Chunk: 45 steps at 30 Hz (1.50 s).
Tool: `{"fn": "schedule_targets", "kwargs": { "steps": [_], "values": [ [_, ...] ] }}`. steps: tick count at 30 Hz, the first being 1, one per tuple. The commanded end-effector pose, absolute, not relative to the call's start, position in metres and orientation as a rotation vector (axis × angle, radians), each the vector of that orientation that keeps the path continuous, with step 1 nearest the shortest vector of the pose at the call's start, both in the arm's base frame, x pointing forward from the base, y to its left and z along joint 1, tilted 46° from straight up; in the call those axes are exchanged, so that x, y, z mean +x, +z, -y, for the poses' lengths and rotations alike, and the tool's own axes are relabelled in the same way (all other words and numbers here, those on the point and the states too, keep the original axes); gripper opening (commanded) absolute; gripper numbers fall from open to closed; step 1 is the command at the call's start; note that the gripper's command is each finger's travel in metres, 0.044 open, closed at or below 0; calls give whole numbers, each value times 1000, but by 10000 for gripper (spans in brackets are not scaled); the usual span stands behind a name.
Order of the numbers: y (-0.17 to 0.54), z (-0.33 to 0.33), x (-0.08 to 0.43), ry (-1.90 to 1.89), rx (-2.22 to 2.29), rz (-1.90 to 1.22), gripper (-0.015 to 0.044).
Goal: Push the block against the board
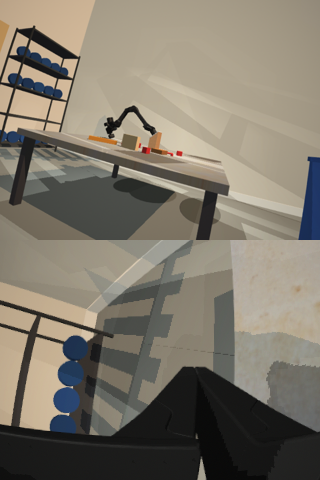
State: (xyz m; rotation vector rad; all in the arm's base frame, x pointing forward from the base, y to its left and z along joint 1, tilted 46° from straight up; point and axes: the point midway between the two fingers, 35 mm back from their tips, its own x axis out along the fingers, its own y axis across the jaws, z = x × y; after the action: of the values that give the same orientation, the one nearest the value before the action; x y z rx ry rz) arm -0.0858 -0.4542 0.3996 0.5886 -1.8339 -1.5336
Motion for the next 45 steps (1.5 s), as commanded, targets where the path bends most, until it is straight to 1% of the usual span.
{"fn": "schedule_targets", "kwargs": {
  "steps": [1, 7, 22, 45],
  "values": [
    [400, 461, -56, -1537, 637, 1740, 0],
    [397, 467, -14, -1550, 695, 1604, 0],
    [383, 473, 69, -1569, 774, 1315, 0],
    [336, 453, 218, -1568, 814, 729, 0]
  ]
}}
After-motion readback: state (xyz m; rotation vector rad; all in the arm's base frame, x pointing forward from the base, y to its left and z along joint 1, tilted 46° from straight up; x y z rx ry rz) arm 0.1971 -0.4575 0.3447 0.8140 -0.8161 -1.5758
